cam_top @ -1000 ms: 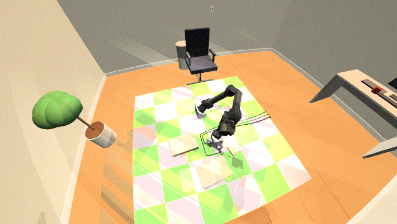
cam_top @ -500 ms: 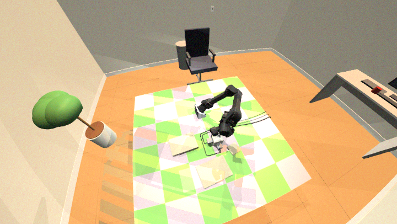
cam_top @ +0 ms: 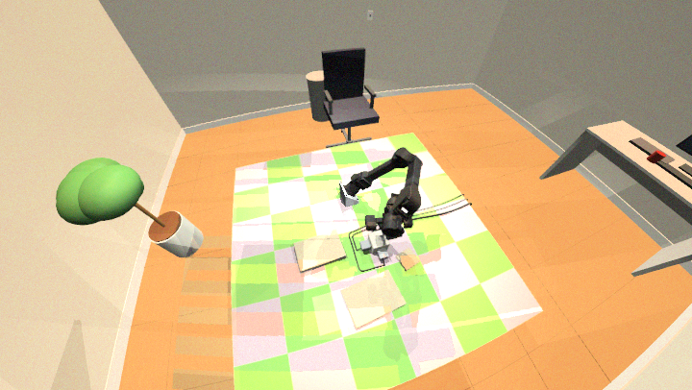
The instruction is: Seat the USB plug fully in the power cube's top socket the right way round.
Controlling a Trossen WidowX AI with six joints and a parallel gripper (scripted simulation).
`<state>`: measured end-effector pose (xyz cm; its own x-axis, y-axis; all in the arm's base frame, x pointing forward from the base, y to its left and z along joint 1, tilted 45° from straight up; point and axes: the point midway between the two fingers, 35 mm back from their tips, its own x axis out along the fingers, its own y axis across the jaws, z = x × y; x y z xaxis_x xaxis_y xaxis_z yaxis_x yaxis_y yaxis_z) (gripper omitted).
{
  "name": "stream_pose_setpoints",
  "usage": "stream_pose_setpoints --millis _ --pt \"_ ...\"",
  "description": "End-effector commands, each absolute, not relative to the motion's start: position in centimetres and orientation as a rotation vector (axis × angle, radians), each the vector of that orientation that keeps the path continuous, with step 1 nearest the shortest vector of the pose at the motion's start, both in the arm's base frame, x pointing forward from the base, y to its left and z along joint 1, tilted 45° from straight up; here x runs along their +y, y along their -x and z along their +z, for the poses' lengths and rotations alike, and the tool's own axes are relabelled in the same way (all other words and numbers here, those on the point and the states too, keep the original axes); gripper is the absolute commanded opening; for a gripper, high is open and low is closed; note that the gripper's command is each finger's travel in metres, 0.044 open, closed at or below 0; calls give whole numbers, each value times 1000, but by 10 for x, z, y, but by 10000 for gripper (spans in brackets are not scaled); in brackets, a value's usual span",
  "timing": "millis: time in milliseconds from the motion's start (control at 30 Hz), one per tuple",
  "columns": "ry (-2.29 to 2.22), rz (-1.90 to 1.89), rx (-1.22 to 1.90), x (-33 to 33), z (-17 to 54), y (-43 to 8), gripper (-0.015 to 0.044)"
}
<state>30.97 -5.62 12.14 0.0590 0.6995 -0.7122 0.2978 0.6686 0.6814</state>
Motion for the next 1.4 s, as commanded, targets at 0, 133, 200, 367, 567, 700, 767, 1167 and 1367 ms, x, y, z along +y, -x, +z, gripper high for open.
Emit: stream_pose_setpoints --millis 0,133,200,367,567,700,767,1167,1367 --pt "-939 291 1561 -56 121 -310 0" --pt "-1020 211 1588 -56 121 -310 0" --pt "-1060 170 1601 -56 121 -310 0" --pt "-1160 66 1630 -56 121 -310 0" --pt "-1279 -63 1658 -56 121 -310 0" --pt "-1358 -152 1673 -56 121 -310 0" --pt "-1397 -197 1680 -56 121 -310 0" --pt "-1625 -477 1701 -56 121 -310 0" --pt "-1735 -624 1699 -56 121 -310 0"
